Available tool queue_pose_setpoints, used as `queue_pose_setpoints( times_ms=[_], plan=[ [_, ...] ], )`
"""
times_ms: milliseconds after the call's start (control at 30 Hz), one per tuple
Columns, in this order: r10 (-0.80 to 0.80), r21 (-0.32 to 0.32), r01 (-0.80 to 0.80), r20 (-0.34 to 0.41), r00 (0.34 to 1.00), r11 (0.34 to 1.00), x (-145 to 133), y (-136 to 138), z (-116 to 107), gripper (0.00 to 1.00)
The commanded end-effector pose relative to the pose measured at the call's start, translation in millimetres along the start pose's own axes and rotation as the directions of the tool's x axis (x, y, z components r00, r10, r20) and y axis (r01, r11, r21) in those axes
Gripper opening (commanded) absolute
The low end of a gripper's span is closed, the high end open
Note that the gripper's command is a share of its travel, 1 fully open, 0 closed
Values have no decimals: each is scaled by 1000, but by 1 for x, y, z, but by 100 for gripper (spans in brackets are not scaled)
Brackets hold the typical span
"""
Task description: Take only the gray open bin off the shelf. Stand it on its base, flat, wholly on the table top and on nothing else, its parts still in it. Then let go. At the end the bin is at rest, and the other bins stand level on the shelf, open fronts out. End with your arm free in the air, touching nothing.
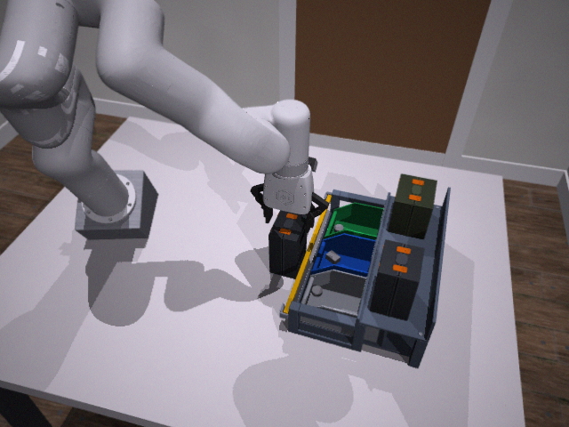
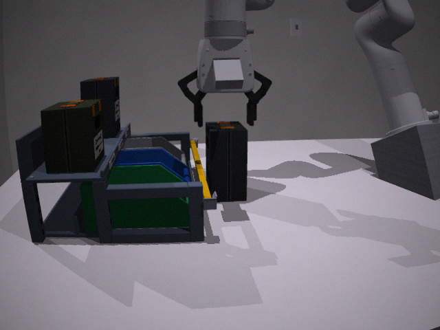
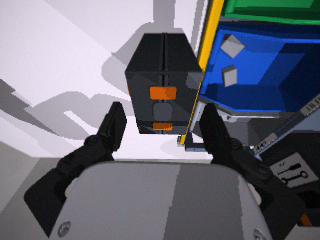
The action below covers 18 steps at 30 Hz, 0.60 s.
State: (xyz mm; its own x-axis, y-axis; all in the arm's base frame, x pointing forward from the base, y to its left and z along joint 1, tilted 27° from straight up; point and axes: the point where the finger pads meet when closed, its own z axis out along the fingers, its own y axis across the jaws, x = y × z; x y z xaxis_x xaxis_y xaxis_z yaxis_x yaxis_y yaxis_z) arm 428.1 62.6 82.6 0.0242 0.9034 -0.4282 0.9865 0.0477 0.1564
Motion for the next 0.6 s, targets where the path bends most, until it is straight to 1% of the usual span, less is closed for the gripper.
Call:
queue_pose_setpoints(
  times_ms=[0, 133, 567],
  plan=[
    [1, -3, -1, -1, 1000, 1000, 0, 1, -3, 100],
    [1, -3, -1, -1, 1000, 1000, 0, 1, -10, 100],
    [1, -3, -1, -1, 1000, 1000, 0, 1, -11, 100]
  ],
)
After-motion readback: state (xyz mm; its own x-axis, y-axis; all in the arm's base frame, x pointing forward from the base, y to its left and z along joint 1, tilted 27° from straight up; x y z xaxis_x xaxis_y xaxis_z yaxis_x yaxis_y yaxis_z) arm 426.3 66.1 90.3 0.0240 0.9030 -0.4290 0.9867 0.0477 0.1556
